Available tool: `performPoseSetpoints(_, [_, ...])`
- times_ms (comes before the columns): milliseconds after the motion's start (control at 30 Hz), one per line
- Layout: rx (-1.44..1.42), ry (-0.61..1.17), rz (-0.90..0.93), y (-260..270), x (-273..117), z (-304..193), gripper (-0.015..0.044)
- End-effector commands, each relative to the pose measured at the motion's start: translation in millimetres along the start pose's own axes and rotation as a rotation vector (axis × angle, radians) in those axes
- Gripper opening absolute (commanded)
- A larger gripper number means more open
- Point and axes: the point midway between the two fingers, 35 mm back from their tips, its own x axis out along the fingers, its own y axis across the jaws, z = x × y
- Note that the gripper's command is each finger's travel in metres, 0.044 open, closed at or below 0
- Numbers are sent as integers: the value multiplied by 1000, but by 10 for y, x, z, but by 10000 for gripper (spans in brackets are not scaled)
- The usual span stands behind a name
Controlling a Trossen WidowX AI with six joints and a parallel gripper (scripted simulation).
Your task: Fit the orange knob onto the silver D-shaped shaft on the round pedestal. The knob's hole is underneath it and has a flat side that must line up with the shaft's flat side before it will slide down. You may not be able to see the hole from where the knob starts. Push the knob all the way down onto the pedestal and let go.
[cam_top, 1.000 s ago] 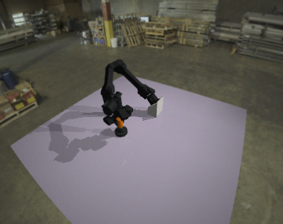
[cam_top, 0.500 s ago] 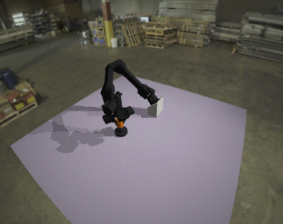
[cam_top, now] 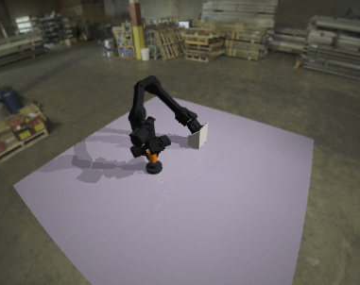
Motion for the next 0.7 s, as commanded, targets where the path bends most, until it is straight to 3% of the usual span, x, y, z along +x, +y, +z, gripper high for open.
performPoseSetpoints(0, [2, 2, -2, -12, -34, -15, 0])
performPoseSetpoints(300, [201, 2, -2, -25, -42, -1, 0])
performPoseSetpoints(667, [212, 2, -2, -21, -2, 16, 0])
